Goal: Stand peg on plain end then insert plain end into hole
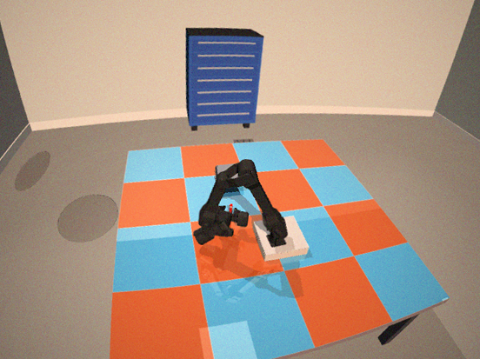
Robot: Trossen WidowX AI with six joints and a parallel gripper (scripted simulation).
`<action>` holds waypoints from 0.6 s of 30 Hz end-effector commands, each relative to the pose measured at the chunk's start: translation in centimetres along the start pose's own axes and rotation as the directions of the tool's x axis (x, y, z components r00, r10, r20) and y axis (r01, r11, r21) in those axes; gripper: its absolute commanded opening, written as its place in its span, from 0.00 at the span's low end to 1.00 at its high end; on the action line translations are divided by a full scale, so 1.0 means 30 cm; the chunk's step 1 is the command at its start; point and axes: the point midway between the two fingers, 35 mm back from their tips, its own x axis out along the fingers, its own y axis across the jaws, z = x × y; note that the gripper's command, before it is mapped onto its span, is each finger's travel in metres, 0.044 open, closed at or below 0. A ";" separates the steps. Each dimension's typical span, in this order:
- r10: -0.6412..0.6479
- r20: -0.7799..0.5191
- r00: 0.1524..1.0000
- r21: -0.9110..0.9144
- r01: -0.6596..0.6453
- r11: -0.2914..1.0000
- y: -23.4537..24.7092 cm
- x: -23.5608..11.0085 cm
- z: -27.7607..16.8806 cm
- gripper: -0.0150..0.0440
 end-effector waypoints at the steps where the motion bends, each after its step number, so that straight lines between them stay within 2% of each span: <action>1: 0.000 0.000 1.000 0.000 0.000 1.000 0.000 0.000 0.000 0.79; 6: 0.000 0.000 1.000 0.000 0.000 1.000 0.000 0.000 0.000 1.00; 15: 0.000 0.000 1.000 0.000 0.000 1.000 0.000 0.000 0.000 1.00; 18: -0.010 0.006 1.000 -0.015 0.010 1.000 -0.019 -0.025 -0.064 1.00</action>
